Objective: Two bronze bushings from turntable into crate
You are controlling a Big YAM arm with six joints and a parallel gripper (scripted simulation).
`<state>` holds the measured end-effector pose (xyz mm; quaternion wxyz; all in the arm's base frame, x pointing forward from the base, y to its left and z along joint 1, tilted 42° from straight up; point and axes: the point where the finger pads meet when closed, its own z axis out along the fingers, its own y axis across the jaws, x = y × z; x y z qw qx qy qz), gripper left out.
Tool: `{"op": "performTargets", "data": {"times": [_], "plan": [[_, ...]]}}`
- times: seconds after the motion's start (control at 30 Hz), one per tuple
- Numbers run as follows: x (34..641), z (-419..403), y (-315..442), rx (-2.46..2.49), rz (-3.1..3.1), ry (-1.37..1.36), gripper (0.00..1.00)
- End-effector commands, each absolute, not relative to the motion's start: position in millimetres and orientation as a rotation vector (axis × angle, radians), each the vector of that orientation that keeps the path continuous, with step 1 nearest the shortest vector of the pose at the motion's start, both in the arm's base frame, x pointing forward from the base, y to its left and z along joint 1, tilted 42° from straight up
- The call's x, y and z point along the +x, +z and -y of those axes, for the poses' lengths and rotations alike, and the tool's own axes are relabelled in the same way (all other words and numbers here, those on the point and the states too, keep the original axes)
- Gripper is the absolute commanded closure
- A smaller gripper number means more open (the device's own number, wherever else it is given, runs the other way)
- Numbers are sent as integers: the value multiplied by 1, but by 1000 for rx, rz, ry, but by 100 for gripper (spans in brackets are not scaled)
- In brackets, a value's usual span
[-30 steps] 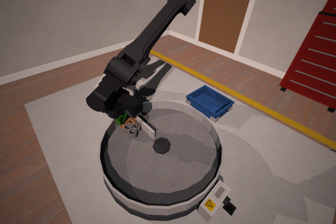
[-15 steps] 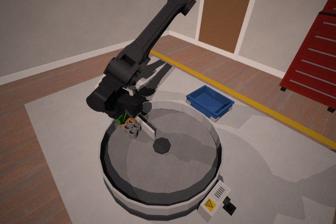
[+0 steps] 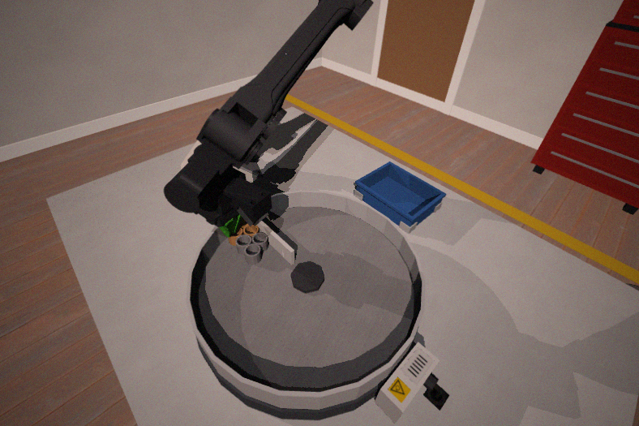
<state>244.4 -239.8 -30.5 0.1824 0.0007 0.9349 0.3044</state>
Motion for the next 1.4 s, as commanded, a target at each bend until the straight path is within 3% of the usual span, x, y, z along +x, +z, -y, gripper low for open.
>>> {"op": "performTargets", "data": {"times": [0.0, 1.37], "plan": [[246, 238, -30, 9, -2639, 854, 87], [246, 236, -39, 32, -2637, 855, 87]]}}
